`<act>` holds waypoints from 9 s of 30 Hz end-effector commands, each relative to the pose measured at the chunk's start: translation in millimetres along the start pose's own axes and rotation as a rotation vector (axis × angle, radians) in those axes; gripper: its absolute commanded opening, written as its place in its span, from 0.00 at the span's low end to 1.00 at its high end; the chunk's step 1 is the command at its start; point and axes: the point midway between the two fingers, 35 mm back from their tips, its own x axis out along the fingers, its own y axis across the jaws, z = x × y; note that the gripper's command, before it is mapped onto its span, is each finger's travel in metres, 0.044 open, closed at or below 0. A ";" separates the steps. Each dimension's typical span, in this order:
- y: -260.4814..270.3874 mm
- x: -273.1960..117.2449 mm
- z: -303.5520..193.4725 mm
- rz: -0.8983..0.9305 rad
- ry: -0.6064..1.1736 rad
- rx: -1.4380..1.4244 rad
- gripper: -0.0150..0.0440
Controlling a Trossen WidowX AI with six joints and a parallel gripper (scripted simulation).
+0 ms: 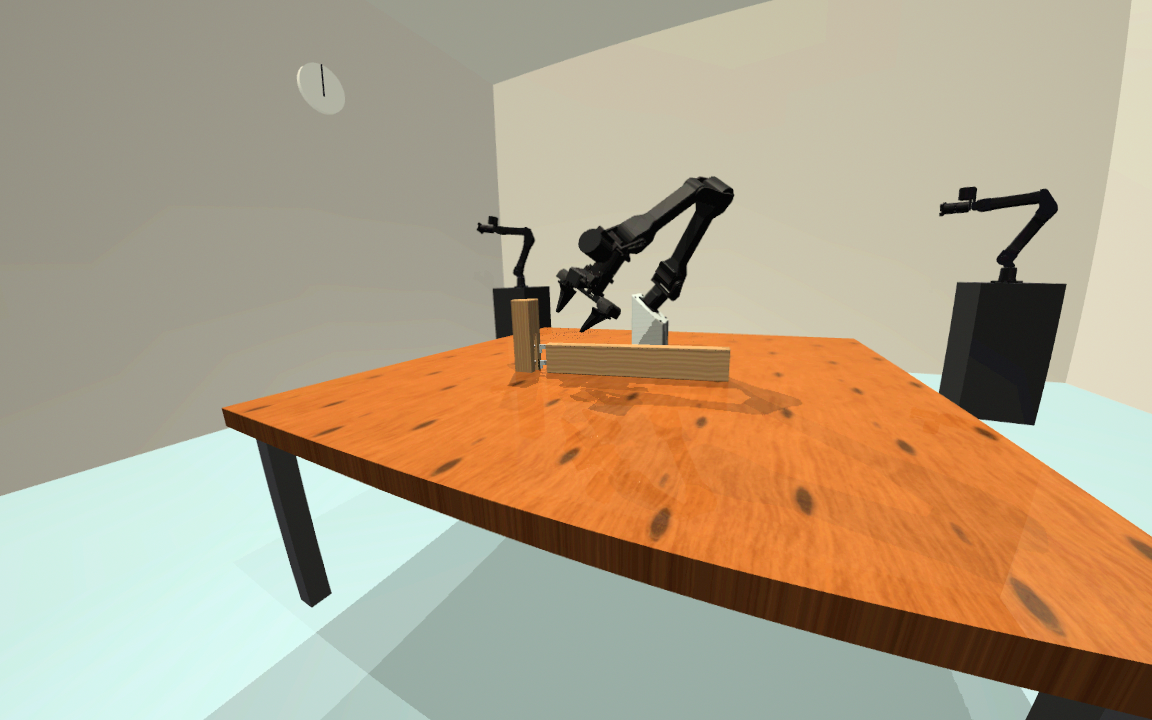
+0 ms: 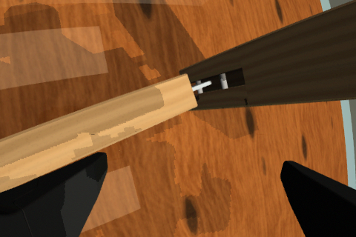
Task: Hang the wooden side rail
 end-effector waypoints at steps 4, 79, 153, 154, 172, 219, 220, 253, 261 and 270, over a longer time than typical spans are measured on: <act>10.0 -2.2 11.7 0.296 0.093 -0.859 1.00; 57.1 27.3 13.8 0.675 -0.272 -1.843 1.00; 83.0 66.1 2.6 0.679 -0.246 -1.770 0.25; 83.2 66.2 3.2 0.679 -0.242 -1.762 0.25; 85.6 67.9 12.2 0.680 -0.216 -1.693 0.25; 83.4 64.1 13.6 0.680 -0.216 -1.693 0.25; 83.3 64.0 13.6 0.680 -0.216 -1.693 0.25; 80.6 59.6 15.4 0.679 -0.215 -1.693 0.25; 79.9 58.5 15.8 0.679 -0.215 -1.694 0.25; 79.1 57.3 16.3 0.679 -0.215 -1.694 0.25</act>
